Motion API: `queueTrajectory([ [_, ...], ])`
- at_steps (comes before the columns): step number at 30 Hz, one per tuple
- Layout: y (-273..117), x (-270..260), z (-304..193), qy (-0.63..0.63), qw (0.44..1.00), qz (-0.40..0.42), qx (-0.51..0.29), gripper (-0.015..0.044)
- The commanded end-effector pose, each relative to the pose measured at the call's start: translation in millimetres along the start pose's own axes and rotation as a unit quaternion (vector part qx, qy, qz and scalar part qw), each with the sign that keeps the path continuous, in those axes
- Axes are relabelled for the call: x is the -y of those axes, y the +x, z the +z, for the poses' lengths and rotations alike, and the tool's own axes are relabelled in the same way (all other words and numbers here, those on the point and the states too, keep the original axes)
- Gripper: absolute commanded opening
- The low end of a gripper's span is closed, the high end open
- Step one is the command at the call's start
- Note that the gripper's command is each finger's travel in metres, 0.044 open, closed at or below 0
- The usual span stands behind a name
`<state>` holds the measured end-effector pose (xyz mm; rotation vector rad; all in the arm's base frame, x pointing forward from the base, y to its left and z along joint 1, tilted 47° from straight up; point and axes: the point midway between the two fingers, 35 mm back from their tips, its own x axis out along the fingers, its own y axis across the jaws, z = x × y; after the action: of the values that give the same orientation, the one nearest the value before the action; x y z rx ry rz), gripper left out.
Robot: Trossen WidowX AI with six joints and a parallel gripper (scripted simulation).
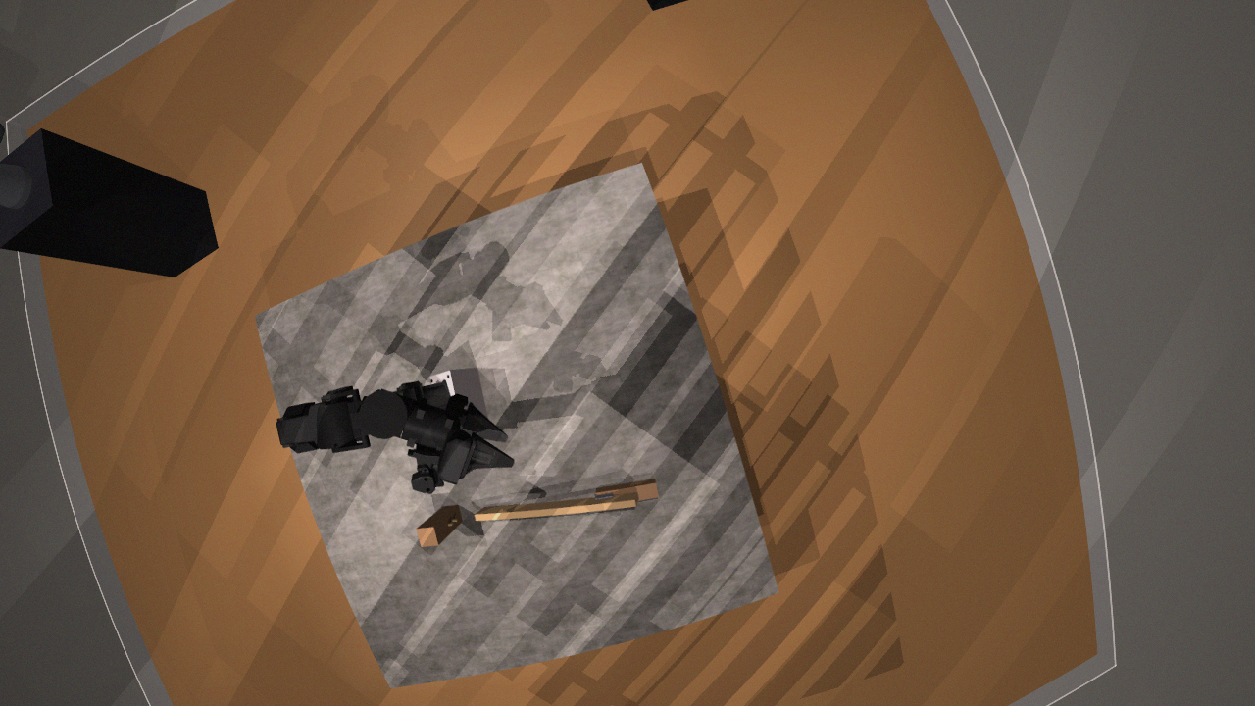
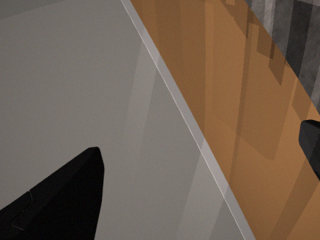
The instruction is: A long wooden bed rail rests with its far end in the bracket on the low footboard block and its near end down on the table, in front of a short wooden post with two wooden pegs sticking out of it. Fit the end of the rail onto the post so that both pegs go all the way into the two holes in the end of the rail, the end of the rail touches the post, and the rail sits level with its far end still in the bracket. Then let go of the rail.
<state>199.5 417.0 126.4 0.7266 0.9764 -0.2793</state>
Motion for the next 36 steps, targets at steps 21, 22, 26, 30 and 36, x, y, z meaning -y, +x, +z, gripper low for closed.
queueTrajectory([
  [21, 157, 118, 209, -0.441, 0.851, -0.284, -0.005, 0.044],
  [22, 162, 127, 219, -0.463, 0.835, -0.297, -0.017, 0.044],
  [26, 177, 166, 253, -0.544, 0.763, -0.34, -0.077, 0.044],
  [30, 187, 209, 283, -0.613, 0.683, -0.367, -0.152, 0.044],
  [36, 194, 277, 319, -0.691, 0.552, -0.371, -0.284, 0.044],
])
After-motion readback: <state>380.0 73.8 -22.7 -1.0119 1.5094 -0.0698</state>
